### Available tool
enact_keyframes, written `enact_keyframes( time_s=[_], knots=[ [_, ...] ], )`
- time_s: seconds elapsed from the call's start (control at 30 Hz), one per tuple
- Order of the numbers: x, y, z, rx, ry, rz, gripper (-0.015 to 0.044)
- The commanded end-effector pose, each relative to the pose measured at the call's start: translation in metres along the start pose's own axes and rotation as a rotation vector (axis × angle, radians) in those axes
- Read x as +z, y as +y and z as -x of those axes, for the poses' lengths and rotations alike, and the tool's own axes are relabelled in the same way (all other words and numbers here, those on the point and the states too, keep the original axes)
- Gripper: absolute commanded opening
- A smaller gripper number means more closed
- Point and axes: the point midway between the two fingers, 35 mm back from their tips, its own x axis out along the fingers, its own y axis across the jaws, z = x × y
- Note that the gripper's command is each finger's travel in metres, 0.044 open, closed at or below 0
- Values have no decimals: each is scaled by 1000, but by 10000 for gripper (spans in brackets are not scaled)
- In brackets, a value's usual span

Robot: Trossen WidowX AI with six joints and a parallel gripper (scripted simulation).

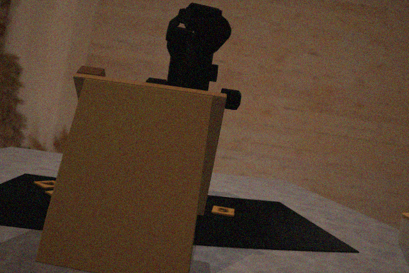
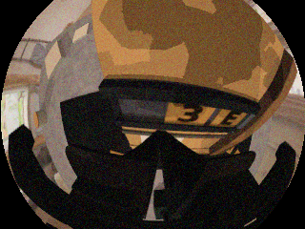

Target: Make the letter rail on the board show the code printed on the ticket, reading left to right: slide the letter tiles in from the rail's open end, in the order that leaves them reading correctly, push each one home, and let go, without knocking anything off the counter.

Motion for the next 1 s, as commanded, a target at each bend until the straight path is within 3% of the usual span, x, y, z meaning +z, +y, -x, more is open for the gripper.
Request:
enact_keyframes(
  time_s=[0.0,0.97],
  knots=[
    [0,3,2,4,47,-9,0],
    [8,2,-10,3,47,-9,0]
  ],
)
